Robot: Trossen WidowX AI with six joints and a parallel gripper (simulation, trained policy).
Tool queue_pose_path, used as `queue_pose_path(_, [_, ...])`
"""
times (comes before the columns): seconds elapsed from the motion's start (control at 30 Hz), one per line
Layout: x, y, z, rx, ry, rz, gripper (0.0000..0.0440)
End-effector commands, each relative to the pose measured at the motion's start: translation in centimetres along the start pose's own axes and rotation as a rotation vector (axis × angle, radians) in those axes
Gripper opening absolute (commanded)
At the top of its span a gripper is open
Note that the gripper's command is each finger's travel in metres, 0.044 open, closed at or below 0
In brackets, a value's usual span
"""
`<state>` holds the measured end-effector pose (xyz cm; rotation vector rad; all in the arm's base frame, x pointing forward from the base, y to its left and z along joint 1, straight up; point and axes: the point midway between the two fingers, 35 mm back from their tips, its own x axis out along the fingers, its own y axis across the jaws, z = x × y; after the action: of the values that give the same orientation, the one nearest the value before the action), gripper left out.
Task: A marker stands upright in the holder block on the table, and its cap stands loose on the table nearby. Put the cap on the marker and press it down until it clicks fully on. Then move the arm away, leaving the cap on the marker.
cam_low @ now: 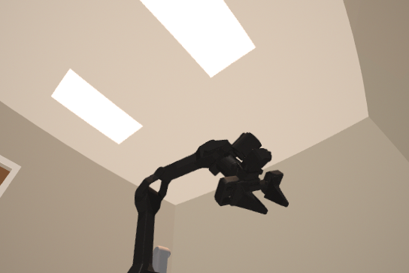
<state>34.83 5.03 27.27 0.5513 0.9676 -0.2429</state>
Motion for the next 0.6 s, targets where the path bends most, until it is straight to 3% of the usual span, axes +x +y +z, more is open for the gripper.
queue_pose_path(0.0, [1.1,0.2,-0.4,-0.001,0.034,-0.023,0.0323])
queue_pose_path(0.57, [5.3,1.4,-2.3,-0.011,0.166,-0.103,0.0322])
